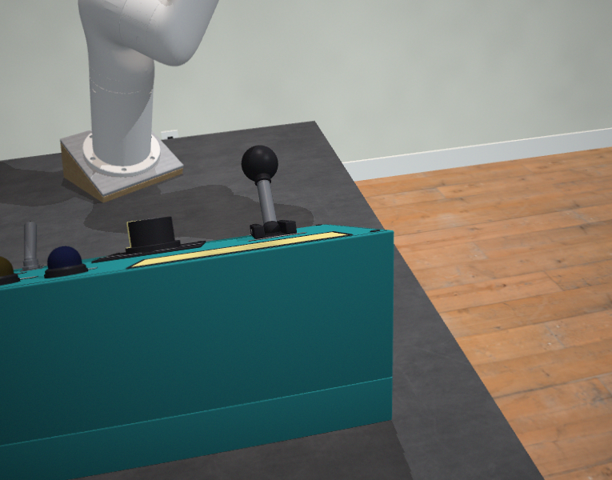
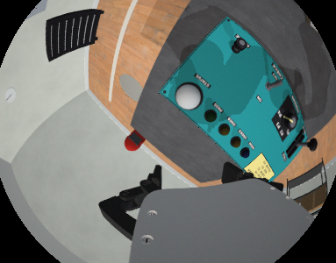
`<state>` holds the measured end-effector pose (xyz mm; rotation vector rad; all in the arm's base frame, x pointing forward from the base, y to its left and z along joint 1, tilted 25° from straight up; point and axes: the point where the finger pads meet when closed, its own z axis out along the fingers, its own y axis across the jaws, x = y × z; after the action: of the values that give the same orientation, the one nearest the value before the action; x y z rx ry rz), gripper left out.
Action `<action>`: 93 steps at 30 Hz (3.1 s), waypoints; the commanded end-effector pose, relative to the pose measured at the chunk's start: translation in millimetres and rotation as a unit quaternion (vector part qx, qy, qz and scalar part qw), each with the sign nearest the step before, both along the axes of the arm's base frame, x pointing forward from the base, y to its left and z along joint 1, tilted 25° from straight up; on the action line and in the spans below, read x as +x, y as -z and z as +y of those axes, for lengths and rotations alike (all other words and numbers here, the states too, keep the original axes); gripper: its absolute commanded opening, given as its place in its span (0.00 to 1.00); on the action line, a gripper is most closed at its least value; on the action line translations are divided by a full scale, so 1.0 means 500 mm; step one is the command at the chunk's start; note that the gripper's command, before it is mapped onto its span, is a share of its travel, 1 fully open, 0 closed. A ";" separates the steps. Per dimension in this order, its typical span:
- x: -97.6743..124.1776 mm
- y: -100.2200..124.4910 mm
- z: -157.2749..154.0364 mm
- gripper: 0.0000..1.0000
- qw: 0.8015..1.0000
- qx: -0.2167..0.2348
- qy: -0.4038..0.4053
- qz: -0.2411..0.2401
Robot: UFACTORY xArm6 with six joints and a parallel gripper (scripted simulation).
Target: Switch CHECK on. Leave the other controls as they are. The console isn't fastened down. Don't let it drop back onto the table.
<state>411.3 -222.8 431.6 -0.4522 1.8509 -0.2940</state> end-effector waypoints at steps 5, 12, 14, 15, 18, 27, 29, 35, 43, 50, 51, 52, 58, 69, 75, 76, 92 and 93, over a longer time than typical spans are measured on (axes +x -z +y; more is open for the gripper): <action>0.000 -0.004 -0.001 1.00 1.000 -0.001 0.000 -0.001; 0.000 -0.004 -0.001 1.00 1.000 -0.001 0.000 -0.001; 0.000 -0.004 -0.001 1.00 1.000 -0.001 0.000 -0.001; 0.000 -0.004 -0.001 1.00 1.000 -0.001 0.000 -0.001; 0.000 -0.004 -0.001 1.00 1.000 -0.001 0.000 -0.001; -0.026 0.014 0.041 1.00 0.997 -0.065 -0.037 0.009; -0.042 0.025 0.064 1.00 0.992 -0.106 -0.060 0.015; -0.095 0.062 0.143 1.00 0.962 -0.235 -0.135 0.035; -0.143 0.094 0.215 1.00 0.915 -0.348 -0.199 0.052; -0.192 0.124 0.290 1.00 0.853 -0.449 -0.258 0.068; -0.192 0.124 0.290 1.00 0.853 -0.449 -0.258 0.068; -0.208 0.134 0.313 1.00 0.829 -0.481 -0.277 0.073; -0.237 0.153 0.356 1.00 0.780 -0.537 -0.310 0.082; -0.275 0.179 0.411 1.00 0.707 -0.607 -0.349 0.093; -0.285 0.187 0.429 1.00 0.687 -0.623 -0.362 0.096; -0.285 0.187 0.429 1.00 0.687 -0.623 -0.362 0.096; -0.320 0.211 0.483 1.00 0.608 -0.681 -0.394 0.105; -0.327 0.216 0.494 1.00 0.591 -0.691 -0.401 0.107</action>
<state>254.5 14.4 326.4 -2.3172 1.0667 -1.0107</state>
